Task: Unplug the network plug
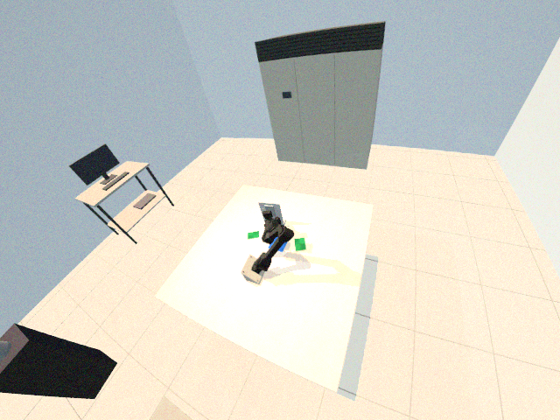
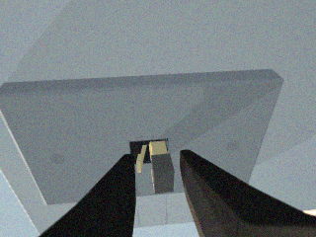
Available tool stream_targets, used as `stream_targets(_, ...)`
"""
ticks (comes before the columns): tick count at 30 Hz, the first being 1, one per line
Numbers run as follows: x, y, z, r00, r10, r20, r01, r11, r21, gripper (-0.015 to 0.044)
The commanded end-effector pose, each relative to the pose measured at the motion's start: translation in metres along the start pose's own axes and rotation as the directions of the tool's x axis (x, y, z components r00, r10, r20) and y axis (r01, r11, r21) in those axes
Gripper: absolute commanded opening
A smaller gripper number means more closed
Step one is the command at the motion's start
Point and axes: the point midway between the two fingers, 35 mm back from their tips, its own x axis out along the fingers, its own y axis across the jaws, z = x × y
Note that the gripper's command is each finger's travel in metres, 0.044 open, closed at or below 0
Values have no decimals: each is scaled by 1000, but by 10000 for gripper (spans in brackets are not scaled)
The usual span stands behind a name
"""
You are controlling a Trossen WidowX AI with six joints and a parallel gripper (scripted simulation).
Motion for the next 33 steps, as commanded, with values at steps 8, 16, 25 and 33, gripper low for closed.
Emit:
stream_targets(8, 1, 0, 0, 1000, 1, -3, -1, 1000, -4, 24)
stream_targets(16, 1, 0, 0, 1000, 1, -3, -1, 1000, -4, 0)
stream_targets(25, -4, 0, -1, 1000, 0, -3, 0, 1000, -4, 0)
stream_targets(33, -9, 0, -2, 1000, 0, -3, 0, 1000, -4, 0)
